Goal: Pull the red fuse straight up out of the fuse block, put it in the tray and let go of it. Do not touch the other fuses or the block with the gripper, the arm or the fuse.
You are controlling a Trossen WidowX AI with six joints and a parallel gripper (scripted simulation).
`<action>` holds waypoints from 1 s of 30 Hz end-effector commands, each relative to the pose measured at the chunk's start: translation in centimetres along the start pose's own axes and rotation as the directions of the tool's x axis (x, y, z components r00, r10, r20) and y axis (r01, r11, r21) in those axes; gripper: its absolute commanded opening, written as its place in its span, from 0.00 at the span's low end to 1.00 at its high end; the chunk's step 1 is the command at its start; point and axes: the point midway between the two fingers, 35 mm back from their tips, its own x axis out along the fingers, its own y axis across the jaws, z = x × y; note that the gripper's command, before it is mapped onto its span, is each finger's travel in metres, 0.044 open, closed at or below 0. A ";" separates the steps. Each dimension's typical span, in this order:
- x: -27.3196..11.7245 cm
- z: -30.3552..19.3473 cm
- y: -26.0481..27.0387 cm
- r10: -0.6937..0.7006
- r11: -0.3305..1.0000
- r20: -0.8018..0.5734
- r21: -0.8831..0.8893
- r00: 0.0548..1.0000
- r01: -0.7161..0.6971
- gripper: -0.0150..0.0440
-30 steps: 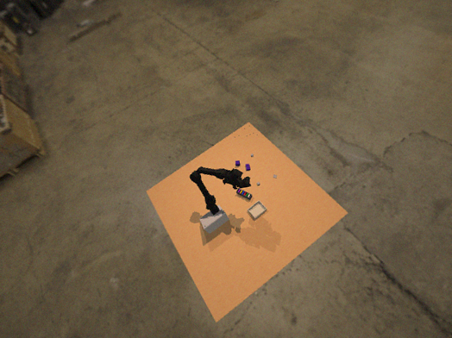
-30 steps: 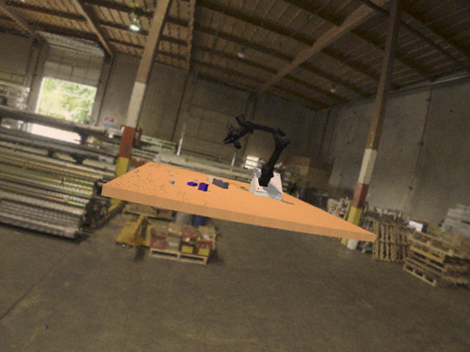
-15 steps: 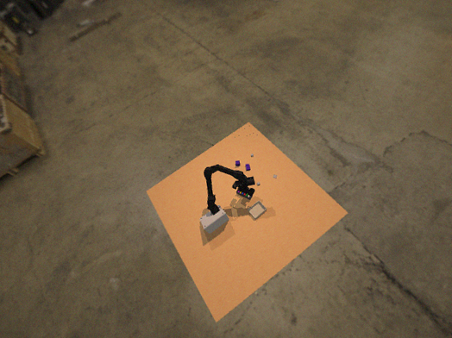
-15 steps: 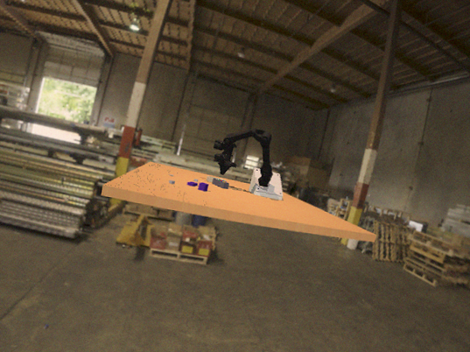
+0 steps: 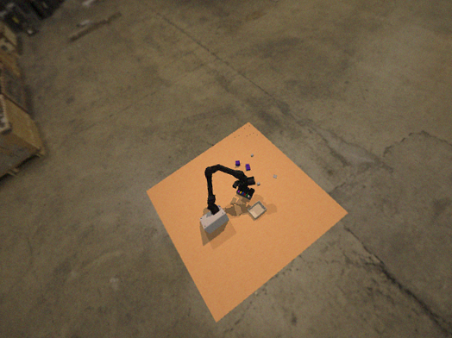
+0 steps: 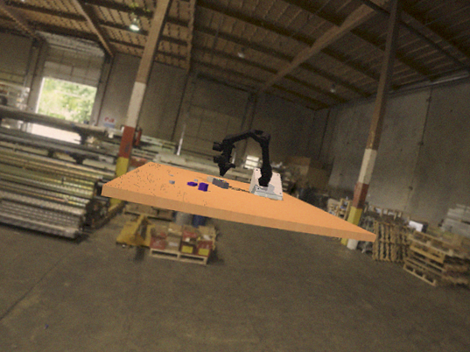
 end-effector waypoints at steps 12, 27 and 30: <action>1.6 0.0 0.0 0.006 1.000 0.003 0.007 1.000 -0.006 0.38; 2.7 0.1 0.0 0.007 1.000 0.004 0.006 1.000 -0.007 0.38; 2.7 0.1 0.0 0.007 1.000 0.004 0.006 1.000 -0.007 0.38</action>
